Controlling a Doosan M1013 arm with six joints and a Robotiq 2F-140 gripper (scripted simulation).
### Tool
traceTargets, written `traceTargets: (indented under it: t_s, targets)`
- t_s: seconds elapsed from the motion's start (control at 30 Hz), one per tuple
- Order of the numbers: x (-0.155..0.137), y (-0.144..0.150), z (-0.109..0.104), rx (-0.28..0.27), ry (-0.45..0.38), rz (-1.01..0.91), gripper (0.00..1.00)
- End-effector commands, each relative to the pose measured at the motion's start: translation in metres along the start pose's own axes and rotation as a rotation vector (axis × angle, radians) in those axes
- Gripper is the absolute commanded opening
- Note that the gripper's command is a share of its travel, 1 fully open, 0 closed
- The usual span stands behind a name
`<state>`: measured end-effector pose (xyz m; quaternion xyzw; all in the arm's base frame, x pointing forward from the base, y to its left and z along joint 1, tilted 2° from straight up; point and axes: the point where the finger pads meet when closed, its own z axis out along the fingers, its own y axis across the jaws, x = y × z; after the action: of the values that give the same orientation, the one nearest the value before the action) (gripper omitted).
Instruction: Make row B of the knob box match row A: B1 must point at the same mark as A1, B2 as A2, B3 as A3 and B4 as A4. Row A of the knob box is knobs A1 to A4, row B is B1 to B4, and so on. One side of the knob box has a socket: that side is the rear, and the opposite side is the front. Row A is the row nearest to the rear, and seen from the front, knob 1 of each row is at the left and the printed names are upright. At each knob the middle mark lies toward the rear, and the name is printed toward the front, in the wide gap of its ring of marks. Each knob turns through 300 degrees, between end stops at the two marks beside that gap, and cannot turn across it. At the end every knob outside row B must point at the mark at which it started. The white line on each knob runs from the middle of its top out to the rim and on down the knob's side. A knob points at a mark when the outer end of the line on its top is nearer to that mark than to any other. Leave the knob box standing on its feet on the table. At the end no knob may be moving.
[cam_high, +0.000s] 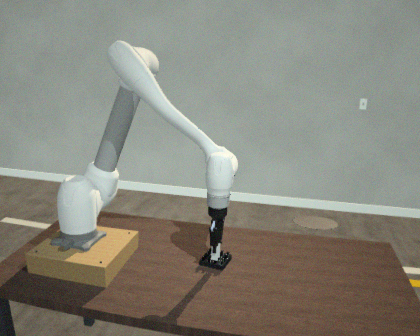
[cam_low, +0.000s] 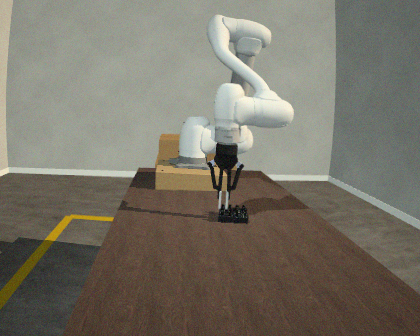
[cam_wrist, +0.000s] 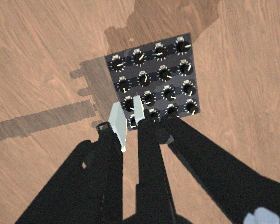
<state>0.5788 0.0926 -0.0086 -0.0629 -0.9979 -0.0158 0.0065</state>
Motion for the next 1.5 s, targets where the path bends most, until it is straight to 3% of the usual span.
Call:
traceTargets:
  t_s: [0.0,0.43,1.47]
  targets:
    - [0.0,0.0,0.001,0.0,0.0,0.0,0.12]
    - [0.0,0.0,0.011,0.0,0.0,0.0,0.12]
    - [0.0,0.0,0.013,0.0,0.0,0.0,0.12]
